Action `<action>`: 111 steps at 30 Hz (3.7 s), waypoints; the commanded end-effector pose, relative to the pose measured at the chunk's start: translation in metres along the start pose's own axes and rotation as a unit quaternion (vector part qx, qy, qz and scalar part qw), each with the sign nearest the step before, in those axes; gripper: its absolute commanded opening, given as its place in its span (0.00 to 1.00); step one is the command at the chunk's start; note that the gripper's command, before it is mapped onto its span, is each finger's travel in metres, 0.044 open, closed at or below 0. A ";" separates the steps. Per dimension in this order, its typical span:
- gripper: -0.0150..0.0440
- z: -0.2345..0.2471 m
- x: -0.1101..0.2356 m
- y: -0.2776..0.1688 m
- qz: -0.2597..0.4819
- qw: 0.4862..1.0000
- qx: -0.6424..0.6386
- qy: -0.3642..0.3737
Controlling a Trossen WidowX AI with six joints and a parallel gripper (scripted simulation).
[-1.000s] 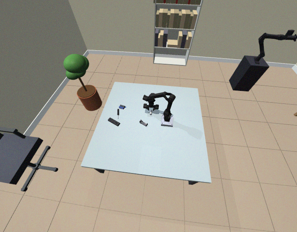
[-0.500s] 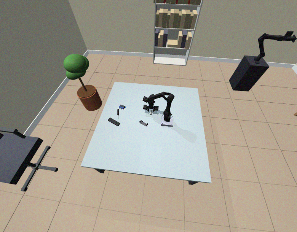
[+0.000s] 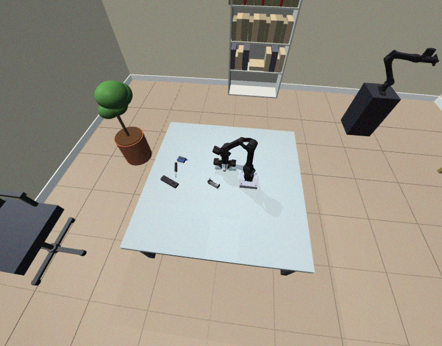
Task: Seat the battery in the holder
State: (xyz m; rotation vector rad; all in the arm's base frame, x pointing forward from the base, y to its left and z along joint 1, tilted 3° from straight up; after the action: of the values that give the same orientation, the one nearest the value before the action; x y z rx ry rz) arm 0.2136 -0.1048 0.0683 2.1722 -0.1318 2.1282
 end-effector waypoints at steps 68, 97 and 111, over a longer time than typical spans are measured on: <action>0.40 0.047 0.050 -0.187 -0.053 0.848 0.526 0.042; 0.40 0.028 0.017 -0.195 -0.158 0.836 0.513 0.120; 0.40 0.016 0.007 -0.199 -0.201 0.827 0.503 0.153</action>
State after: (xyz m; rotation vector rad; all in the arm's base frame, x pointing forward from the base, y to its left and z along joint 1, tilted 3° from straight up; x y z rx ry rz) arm 0.2572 0.0901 0.0743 1.8527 1.6505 2.4747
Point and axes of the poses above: the point midway between the two fingers, 35 mm back from their tips, its own x axis back along the fingers, its own z axis across the jaws, y = z × x, the point moved 7 cm from there along x, back along the fingers, and after that the axes turned 7 degrees about -x, right-handed, at the moved point
